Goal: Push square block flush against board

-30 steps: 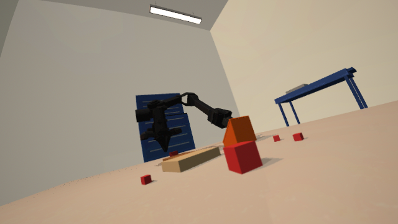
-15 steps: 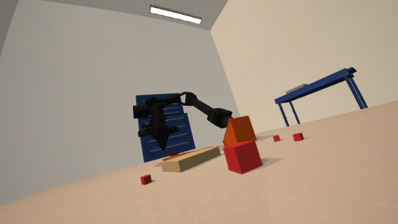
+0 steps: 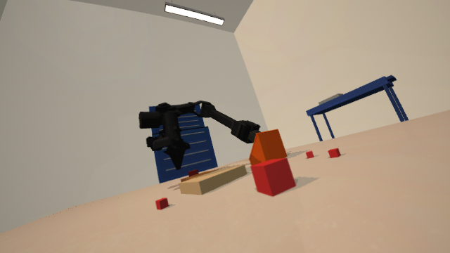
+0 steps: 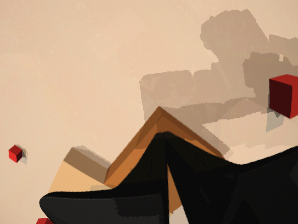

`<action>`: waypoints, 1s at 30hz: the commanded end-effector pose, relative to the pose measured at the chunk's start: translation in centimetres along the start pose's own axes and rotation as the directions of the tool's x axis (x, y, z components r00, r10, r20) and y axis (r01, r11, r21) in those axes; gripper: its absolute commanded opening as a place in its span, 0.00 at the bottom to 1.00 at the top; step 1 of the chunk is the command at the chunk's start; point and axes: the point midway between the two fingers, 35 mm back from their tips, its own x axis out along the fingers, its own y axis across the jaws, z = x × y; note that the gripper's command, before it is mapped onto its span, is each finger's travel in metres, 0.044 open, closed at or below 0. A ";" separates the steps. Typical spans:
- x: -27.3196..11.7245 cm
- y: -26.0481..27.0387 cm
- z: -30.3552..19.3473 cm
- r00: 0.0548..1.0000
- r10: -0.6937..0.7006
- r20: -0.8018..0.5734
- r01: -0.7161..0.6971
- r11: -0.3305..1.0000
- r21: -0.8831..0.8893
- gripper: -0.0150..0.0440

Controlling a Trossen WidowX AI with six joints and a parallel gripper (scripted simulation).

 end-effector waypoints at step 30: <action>5.7 5.5 -2.0 1.000 -0.015 -0.005 0.010 0.835 -0.550 0.25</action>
